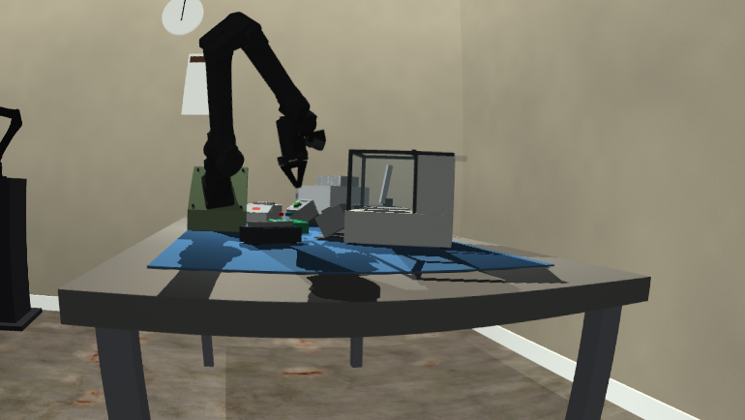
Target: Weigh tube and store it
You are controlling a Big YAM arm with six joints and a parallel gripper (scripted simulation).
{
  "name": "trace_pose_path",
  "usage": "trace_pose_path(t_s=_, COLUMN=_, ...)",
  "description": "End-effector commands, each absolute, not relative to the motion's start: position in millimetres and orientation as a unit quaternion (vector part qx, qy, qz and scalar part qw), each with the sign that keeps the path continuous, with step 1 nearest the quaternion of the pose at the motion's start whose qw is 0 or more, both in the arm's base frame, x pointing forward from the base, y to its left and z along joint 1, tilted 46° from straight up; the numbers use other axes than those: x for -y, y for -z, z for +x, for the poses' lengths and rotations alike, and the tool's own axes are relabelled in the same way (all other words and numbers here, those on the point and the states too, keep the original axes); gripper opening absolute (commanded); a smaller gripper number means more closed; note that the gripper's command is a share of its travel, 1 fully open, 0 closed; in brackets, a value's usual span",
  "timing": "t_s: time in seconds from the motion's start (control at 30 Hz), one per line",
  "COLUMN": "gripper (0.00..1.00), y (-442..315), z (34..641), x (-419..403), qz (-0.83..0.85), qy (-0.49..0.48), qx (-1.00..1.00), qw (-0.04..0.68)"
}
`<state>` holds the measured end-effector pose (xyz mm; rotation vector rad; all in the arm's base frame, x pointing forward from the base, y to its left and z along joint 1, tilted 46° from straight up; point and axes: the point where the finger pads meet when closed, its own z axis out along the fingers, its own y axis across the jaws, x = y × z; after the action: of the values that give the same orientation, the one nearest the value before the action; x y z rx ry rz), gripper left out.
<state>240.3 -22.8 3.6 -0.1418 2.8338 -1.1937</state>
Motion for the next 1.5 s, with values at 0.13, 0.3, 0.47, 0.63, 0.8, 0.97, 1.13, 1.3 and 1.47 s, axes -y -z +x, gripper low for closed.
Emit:
trace_pose_path(t_s=0.13, gripper=0.09, y=-25.0, z=268.2, x=-2.0, qz=-0.029, qy=0.375, qx=-0.924, qw=0.064)
trace_pose_path(t_s=0.3, gripper=0.09, y=-28.8, z=268.8, x=-5.8, qz=-0.028, qy=0.375, qx=-0.925, qw=0.065)
trace_pose_path(t_s=0.47, gripper=0.09, y=-34.8, z=269.6, x=-12.1, qz=-0.028, qy=0.374, qx=-0.925, qw=0.064)
trace_pose_path(t_s=0.63, gripper=0.09, y=-41.1, z=270.5, x=-18.4, qz=-0.028, qy=0.374, qx=-0.925, qw=0.065)
trace_pose_path(t_s=0.8, gripper=0.09, y=-42.2, z=270.3, x=-20.3, qz=-0.028, qy=0.376, qx=-0.924, qw=0.059)
trace_pose_path(t_s=0.97, gripper=0.09, y=-50.8, z=271.8, x=-28.3, qz=-0.028, qy=0.373, qx=-0.925, qw=0.065)
trace_pose_path(t_s=1.13, gripper=0.09, y=-55.8, z=272.3, x=-34.3, qz=-0.029, qy=0.373, qx=-0.925, qw=0.063)
trace_pose_path(t_s=1.3, gripper=0.09, y=-61.4, z=273.1, x=-39.4, qz=-0.028, qy=0.372, qx=-0.925, qw=0.064)
trace_pose_path(t_s=1.47, gripper=0.09, y=-64.9, z=273.3, x=-44.1, qz=-0.029, qy=0.373, qx=-0.925, qw=0.062)
